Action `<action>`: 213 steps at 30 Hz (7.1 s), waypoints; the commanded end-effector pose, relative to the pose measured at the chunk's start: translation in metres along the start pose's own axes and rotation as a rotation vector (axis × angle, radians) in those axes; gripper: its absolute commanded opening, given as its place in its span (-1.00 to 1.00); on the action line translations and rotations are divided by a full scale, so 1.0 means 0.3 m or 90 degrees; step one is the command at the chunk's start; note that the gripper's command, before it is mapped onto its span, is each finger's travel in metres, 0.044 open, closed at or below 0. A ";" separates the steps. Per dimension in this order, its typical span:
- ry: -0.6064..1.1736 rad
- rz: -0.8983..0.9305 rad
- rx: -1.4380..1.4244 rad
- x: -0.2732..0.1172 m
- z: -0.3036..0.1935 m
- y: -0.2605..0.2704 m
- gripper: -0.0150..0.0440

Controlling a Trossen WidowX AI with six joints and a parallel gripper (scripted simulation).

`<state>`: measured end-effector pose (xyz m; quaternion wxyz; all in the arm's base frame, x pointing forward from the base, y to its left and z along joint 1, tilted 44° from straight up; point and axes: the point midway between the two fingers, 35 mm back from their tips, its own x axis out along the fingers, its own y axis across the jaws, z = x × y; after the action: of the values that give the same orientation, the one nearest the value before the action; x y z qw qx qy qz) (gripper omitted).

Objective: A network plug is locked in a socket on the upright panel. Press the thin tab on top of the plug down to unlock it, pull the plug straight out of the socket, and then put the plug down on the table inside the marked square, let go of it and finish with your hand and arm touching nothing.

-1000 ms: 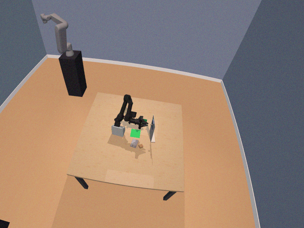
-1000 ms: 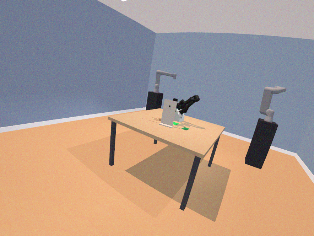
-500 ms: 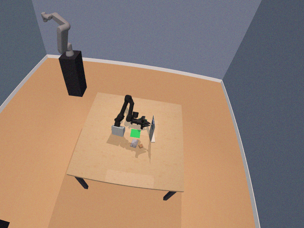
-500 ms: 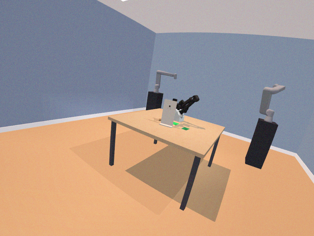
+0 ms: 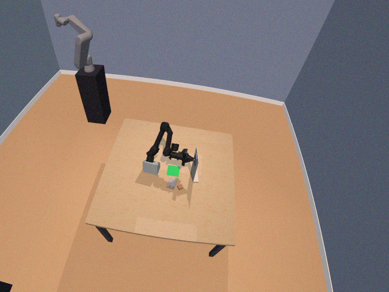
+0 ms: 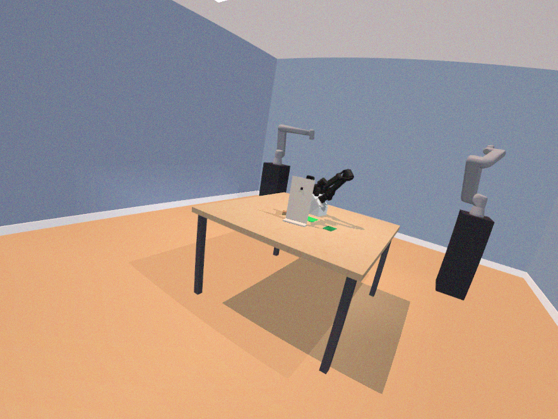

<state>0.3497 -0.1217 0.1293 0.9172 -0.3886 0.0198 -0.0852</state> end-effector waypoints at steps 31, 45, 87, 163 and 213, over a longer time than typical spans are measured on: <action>0.002 -0.001 -0.001 -0.031 -0.009 0.000 -0.49; 0.003 0.001 -0.002 -0.061 -0.018 0.000 -0.49; 0.017 0.016 -0.002 -0.156 -0.050 -0.002 -0.49; 0.106 0.196 0.165 -0.210 -0.057 0.063 -0.49; 0.411 0.585 0.210 -0.500 0.036 0.507 -0.49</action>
<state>0.2248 0.0136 0.0258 0.8580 -0.1467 0.4473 0.2056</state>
